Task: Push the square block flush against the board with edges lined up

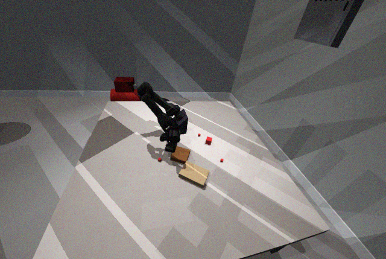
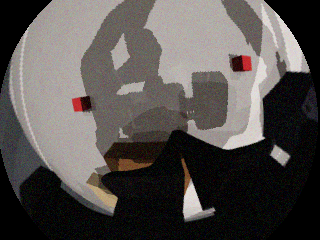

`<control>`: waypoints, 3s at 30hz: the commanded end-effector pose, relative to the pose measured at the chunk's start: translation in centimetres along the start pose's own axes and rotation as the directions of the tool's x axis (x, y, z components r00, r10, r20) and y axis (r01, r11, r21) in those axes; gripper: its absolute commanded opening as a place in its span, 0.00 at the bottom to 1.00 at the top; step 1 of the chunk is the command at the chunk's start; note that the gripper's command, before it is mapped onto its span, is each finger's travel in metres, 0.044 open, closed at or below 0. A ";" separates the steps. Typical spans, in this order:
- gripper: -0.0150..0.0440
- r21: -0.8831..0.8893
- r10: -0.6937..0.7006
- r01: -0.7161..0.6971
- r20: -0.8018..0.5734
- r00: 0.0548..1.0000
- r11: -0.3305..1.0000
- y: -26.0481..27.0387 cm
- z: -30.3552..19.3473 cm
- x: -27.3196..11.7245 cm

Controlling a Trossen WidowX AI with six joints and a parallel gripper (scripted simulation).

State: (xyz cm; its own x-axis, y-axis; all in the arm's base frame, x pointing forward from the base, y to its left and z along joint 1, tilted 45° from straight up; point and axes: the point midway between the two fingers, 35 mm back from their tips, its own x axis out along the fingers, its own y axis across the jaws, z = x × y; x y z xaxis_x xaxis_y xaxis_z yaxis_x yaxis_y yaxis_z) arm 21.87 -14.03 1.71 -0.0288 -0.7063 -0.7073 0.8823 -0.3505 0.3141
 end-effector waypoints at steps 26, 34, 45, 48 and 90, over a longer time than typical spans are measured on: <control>0.25 -0.003 -0.007 0.007 0.000 1.000 1.000 0.3 1.3 0.2; 0.25 -0.003 -0.005 0.005 0.004 1.000 1.000 0.3 2.6 0.2; 0.25 -0.003 -0.006 0.006 0.004 1.000 1.000 0.4 2.9 -4.4; 0.25 -0.003 -0.005 0.005 0.005 1.000 1.000 0.3 3.0 -5.4; 0.25 -0.963 -0.005 0.004 0.003 1.000 0.269 0.0 1.5 -5.4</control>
State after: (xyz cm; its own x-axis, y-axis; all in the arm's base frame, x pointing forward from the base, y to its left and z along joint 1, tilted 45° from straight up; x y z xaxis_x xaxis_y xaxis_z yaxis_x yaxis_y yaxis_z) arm 21.36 -11.23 6.69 -0.0291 -0.7056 -0.7081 0.7569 0.4472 -0.4767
